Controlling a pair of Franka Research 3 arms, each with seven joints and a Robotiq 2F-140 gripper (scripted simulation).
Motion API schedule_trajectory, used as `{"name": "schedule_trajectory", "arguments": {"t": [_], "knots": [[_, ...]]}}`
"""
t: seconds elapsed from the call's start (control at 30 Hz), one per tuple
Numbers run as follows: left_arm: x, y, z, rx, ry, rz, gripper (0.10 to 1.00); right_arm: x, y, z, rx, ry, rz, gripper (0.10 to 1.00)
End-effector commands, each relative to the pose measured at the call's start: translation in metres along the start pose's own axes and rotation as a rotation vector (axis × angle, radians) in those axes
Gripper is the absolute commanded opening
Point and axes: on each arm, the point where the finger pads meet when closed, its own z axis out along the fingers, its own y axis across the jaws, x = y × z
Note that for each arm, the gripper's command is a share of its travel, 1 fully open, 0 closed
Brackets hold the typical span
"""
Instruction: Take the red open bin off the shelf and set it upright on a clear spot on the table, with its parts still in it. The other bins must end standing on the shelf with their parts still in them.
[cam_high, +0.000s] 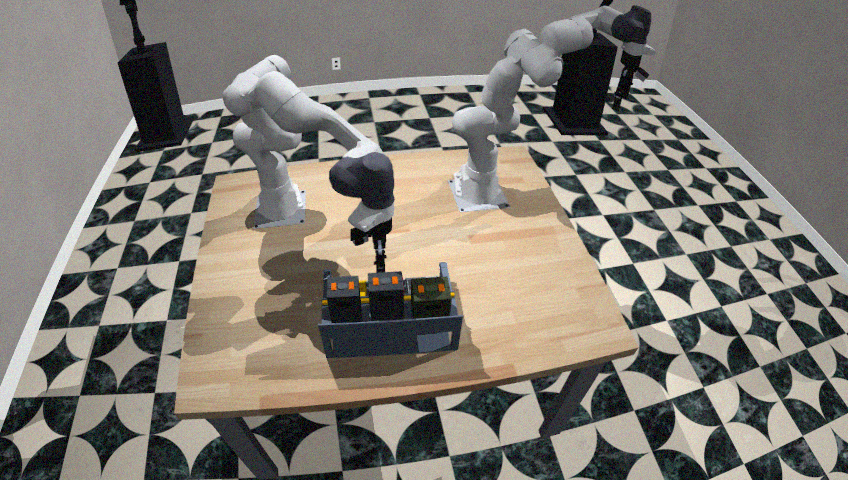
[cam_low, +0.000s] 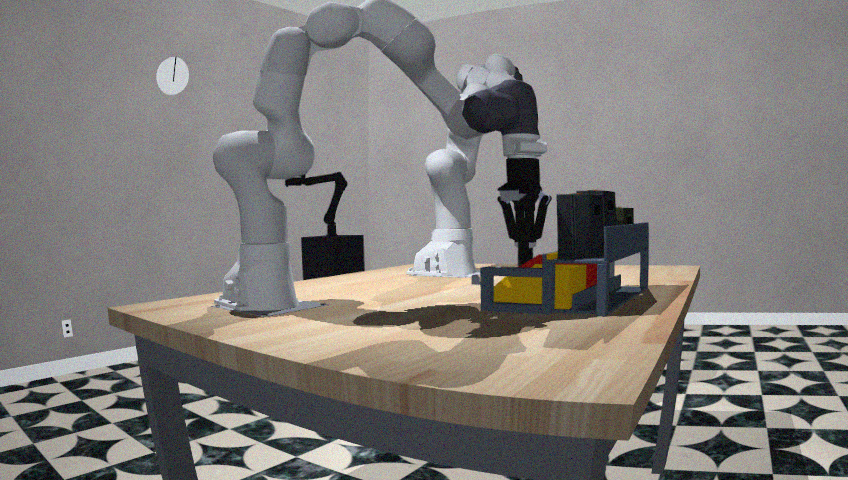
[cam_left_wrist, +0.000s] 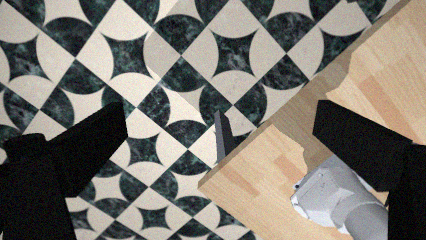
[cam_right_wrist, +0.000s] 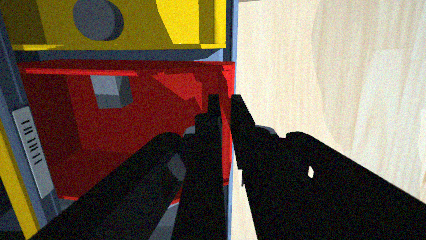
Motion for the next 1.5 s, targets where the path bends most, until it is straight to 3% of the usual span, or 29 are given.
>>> {"name": "schedule_trajectory", "arguments": {"t": [0.0,0.9,1.47], "knots": [[0.000,0.000,0.000,0.000,0.000,0.000,1.000,-0.001,-0.002,-0.002,0.004,-0.002,-0.005,0.099],[0.000,0.000,0.000,0.000,0.000,0.000,1.000,-0.001,0.000,-0.002,0.004,-0.002,-0.005,0.099],[0.000,0.000,0.000,0.000,0.000,0.000,1.000,-0.001,0.016,-0.002,0.004,-0.002,-0.005,0.099]]}}
